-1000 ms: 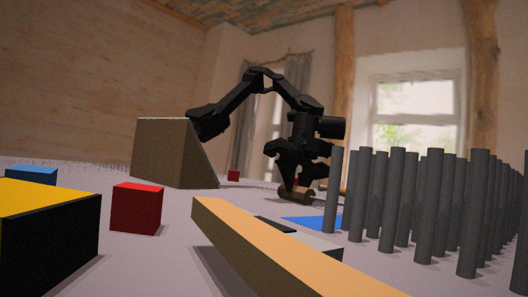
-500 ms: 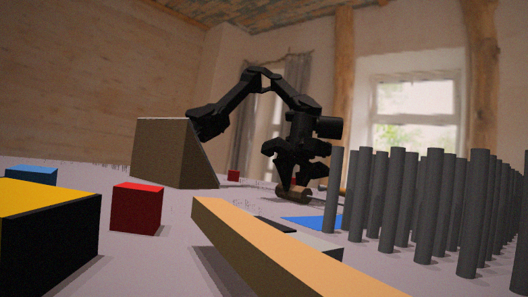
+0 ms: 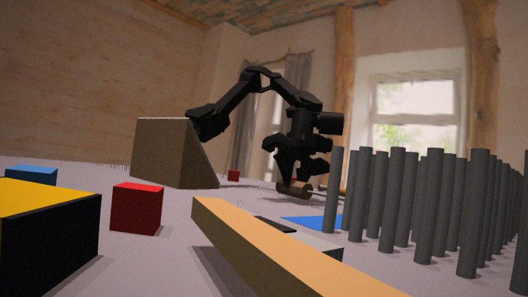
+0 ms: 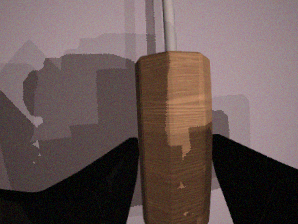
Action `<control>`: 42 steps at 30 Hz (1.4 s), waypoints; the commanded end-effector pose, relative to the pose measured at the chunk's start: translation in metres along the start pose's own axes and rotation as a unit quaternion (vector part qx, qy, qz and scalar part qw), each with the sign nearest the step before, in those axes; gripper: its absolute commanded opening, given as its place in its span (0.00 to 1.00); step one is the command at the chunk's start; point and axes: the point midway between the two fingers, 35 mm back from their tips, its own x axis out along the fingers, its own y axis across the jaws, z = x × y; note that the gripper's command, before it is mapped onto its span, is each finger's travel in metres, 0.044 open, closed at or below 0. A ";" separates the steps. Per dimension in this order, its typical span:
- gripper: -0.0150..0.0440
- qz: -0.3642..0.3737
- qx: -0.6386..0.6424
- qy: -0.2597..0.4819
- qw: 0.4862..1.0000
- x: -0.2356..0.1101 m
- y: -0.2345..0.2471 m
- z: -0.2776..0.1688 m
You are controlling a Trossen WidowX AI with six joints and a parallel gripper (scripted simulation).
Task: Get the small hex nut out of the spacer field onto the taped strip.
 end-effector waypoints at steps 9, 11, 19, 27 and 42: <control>0.25 0.003 -0.002 -0.005 1.000 -0.012 0.000 -0.001; 0.25 0.003 -0.002 -0.005 1.000 -0.015 -0.001 -0.007; 0.25 0.002 0.002 -0.003 1.000 -0.026 -0.006 -0.033; 0.25 -0.001 0.000 -0.004 1.000 -0.044 -0.010 -0.022; 0.25 -0.004 -0.002 -0.005 1.000 -0.114 -0.028 0.005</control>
